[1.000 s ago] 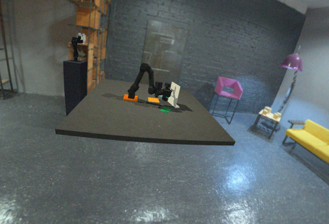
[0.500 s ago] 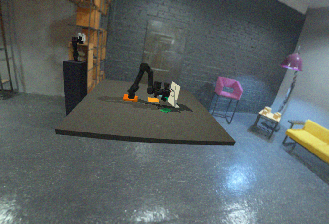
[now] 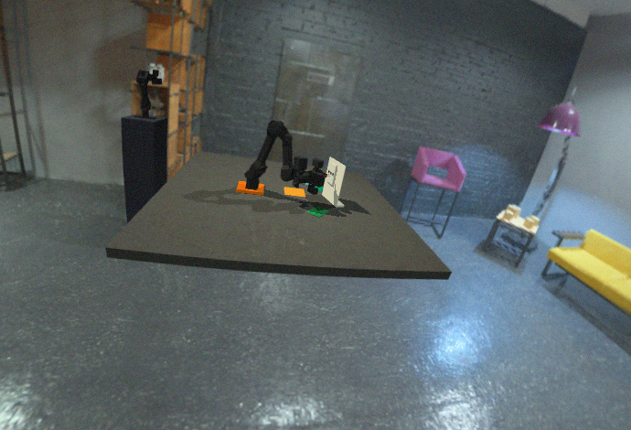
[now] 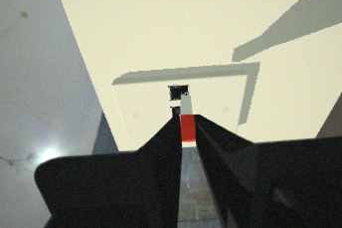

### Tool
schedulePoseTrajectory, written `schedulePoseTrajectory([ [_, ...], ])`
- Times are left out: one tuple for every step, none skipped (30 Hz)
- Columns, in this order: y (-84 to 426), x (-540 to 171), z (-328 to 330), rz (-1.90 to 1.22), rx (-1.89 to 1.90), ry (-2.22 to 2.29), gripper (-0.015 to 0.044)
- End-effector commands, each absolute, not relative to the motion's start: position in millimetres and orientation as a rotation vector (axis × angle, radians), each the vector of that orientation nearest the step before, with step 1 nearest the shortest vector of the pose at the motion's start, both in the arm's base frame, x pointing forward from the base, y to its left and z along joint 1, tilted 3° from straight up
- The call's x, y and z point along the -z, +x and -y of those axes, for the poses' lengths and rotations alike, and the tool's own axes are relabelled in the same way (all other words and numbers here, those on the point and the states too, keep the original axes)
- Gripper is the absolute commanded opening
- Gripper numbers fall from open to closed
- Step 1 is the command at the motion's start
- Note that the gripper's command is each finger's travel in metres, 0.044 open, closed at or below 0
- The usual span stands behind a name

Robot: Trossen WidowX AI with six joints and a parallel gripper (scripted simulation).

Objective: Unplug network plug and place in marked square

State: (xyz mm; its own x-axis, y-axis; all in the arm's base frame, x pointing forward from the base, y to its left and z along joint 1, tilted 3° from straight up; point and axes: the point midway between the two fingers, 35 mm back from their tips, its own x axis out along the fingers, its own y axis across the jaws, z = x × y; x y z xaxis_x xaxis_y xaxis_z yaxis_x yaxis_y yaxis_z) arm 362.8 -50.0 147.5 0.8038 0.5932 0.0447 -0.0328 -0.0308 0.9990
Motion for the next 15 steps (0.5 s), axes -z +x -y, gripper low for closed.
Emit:
schedulePoseTrajectory([
  [358.8,-146.1,50.8,-0.472,-0.530,1.538,0.0000],
  [358.2,-146.1,51.2,-0.472,-0.530,1.538,0.0000],
  [357.6,-146.0,51.6,-0.472,-0.530,1.538,0.0000],
  [356.9,-146.0,52.0,-0.472,-0.530,1.538,0.0000],
  [356.3,-146.0,52.4,-0.472,-0.530,1.538,0.0000],
  [355.7,-145.9,52.8,-0.472,-0.530,1.538,0.0000],
  [355.1,-145.9,53.2,-0.472,-0.530,1.538,0.0000],
  [354.5,-145.8,53.6,-0.472,-0.530,1.538,0.0000],
  [353.9,-145.8,54.0,-0.472,-0.530,1.538,0.0000],
  [353.3,-145.7,54.4,-0.472,-0.530,1.538,0.0000],
  [352.7,-145.7,54.8,-0.472,-0.530,1.538,0.0000],
  [352.1,-145.6,55.2,-0.473,-0.530,1.538,0.0000],
  [351.5,-145.6,55.6,-0.473,-0.530,1.538,0.0000],
  [350.8,-145.5,56.0,-0.473,-0.530,1.538,0.0000],
  [350.2,-145.5,56.4,-0.473,-0.530,1.538,0.0000],
])
